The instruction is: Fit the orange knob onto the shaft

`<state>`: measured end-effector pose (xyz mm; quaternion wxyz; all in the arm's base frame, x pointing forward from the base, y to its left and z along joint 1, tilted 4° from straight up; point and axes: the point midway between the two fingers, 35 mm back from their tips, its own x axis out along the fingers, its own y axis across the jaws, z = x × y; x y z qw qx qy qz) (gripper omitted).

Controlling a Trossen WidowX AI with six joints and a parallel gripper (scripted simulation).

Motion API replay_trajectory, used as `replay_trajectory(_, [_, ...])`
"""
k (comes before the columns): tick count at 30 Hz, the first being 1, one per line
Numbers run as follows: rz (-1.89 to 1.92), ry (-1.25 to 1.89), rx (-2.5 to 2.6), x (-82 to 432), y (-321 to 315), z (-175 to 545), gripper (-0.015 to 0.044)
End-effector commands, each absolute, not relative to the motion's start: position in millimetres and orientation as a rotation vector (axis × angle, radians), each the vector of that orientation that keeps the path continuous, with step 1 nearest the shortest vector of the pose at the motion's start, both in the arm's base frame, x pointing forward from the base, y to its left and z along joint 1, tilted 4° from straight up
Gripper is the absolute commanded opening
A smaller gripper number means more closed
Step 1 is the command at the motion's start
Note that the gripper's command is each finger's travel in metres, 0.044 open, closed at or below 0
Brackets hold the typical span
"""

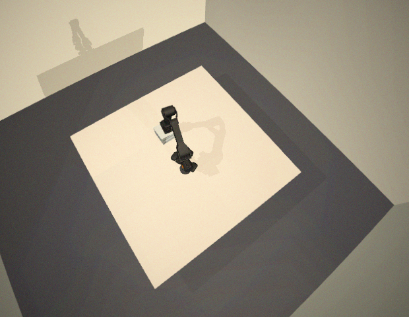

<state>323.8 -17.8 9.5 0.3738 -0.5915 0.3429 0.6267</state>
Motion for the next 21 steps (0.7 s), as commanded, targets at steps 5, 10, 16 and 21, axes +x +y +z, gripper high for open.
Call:
replay_trajectory(5, [1.603,0.874,-1.524,326.6,-18.2,8.5,0.0000])
replay_trajectory(10, [1.603,0.874,-1.524,326.7,-18.3,9.7,0.0000])
replay_trajectory(16, [1.609,0.868,-1.530,325.3,-18.5,13.8,0.0000])
replay_trajectory(21, [1.713,0.755,-1.639,323.3,-18.5,14.8,0.0000])
